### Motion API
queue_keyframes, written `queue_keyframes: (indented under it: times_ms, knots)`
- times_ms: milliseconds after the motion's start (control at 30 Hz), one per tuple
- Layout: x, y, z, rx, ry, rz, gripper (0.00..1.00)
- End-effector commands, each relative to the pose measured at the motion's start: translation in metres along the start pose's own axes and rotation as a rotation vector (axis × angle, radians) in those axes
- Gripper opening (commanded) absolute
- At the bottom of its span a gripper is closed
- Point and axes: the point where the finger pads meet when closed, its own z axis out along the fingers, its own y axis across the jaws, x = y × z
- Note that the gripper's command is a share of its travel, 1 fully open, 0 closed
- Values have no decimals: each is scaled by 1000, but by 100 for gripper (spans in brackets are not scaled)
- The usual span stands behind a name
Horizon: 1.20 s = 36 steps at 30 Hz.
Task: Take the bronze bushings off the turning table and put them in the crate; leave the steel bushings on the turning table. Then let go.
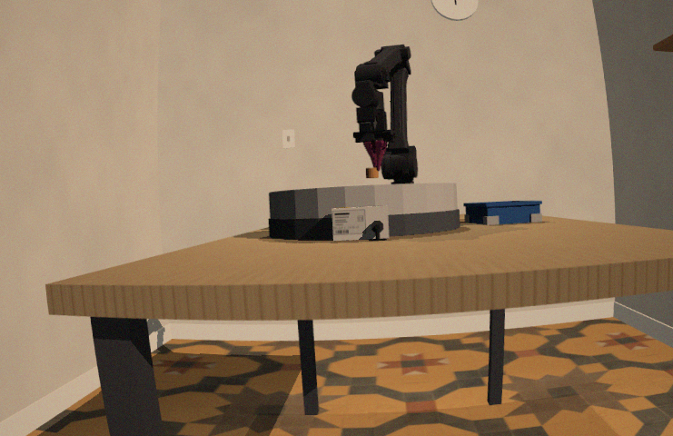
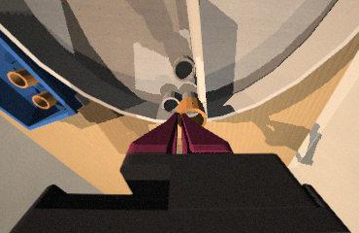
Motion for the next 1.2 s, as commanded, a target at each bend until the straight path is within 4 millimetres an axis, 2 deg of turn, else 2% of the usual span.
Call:
queue_keyframes:
  times_ms: [0, 133, 300, 633, 700, 800, 1167]
  knots:
    - [-26, 6, -21, 3, -58, 0, 0]
    - [-27, 11, -21, 2, -59, 1, 0]
    - [-32, 32, -21, -1, -65, 1, 0]
    - [-42, 105, -21, -15, -67, 2, 0]
    - [-42, 105, -21, -15, -67, 2, 0]
    - [-44, 134, -20, -19, -59, 2, 0]
    - [-52, 214, -20, -27, -52, 2, 0]
